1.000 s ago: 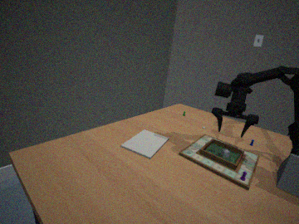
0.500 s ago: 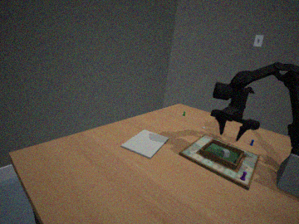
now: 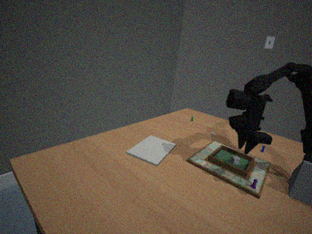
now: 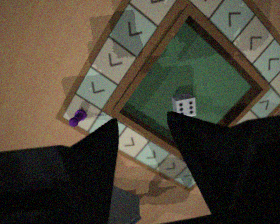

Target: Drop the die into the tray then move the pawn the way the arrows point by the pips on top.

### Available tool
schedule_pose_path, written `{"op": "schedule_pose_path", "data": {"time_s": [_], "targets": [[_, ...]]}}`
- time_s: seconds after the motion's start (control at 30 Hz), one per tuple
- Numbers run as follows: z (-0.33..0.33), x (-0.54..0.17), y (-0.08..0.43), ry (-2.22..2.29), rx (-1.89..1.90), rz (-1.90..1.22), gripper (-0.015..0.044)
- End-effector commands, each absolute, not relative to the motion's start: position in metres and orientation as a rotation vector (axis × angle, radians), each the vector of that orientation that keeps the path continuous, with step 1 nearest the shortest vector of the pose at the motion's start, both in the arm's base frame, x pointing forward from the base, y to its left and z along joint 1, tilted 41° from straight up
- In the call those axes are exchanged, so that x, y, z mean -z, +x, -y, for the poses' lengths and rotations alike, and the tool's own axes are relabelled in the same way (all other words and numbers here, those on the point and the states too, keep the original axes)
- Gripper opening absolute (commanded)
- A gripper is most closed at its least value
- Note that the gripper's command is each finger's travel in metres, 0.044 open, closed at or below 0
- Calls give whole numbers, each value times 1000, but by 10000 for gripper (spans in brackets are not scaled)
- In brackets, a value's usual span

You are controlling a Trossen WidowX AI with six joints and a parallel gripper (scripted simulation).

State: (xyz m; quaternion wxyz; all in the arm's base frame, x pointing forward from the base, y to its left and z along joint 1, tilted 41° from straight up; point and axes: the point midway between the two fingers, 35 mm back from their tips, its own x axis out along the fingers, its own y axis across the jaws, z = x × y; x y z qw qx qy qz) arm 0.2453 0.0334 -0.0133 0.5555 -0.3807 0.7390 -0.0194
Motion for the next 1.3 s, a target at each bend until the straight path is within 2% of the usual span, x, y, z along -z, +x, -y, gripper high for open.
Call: {"op": "schedule_pose_path", "data": {"time_s": [0.0,0.4,1.27], "targets": [[-63,53,205,-440,607,-1580,200],[-74,71,176,-72,995,-1336,200],[-64,83,174,-67,1000,-1332,200]]}}
